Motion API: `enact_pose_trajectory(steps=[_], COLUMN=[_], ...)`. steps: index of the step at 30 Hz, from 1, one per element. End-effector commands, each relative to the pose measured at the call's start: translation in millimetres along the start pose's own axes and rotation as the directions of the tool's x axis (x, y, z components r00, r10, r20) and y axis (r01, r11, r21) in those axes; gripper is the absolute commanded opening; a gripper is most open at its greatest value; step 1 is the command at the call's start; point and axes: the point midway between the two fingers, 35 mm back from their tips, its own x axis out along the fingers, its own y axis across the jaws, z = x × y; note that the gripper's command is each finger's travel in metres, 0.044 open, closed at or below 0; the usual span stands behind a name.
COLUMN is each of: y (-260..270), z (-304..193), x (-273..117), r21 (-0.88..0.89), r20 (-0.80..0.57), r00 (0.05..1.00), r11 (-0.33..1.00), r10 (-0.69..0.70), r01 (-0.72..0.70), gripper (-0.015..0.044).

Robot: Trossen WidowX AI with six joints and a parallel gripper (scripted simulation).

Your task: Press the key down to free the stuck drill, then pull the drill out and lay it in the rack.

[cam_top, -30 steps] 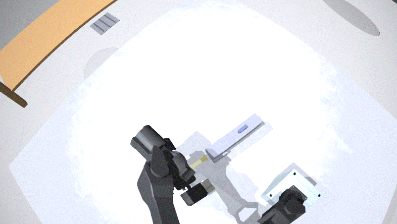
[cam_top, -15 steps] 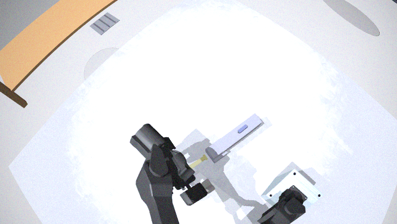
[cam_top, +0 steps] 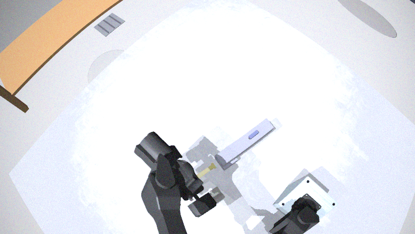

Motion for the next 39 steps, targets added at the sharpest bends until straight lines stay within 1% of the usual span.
enact_pose_trajectory(steps=[1,39], y=[7,62], z=[1,18], x=[0,-4], r21=[0.008,0.01], r20=[0.002,0.003], r00=[1.0,1.0], r11=[1.0,1.0], r10=[0.005,0.006], r01=[-0.005,-0.006], gripper=[0.0,0.0])
